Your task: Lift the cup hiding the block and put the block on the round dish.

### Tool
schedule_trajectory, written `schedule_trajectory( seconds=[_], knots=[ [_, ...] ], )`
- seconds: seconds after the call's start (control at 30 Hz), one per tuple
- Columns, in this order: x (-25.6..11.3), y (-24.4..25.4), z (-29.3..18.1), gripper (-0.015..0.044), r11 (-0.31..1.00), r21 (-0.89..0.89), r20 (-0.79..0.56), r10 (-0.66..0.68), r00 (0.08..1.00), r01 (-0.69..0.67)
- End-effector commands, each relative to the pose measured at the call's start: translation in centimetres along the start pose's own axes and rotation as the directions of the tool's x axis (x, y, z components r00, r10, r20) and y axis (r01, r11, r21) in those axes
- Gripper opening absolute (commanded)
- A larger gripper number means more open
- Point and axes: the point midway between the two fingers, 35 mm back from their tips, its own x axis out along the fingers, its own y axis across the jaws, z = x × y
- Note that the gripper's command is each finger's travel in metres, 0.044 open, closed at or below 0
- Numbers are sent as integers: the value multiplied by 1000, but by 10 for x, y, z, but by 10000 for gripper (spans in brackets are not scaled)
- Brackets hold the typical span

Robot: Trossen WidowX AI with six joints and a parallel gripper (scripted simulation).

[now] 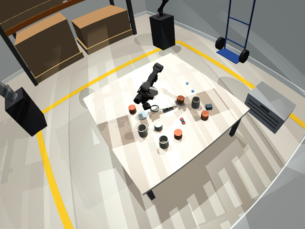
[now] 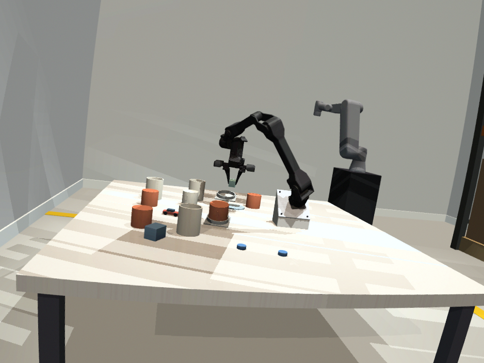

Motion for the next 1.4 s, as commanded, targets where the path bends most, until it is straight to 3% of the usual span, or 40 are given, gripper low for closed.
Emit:
schedule_trajectory(
  seconds=[0.0, 0.17, 0.57, 1.17, 1.37],
  knots=[
    [17, 8, -22, 0, 1000, -4, -5, -1, 1000, 1],
    [41, 20, -45, 0, 1000, -4, -5, -1, 1000, 1],
    [82, 20, -46, 0, 1000, -5, -4, -2, 1000, 2],
    [104, 20, -46, 0, 1000, -5, -3, -2, 1000, 2],
    [100, 21, -46, 157, 1000, -7, -4, 3, 1000, -3]
  ],
)
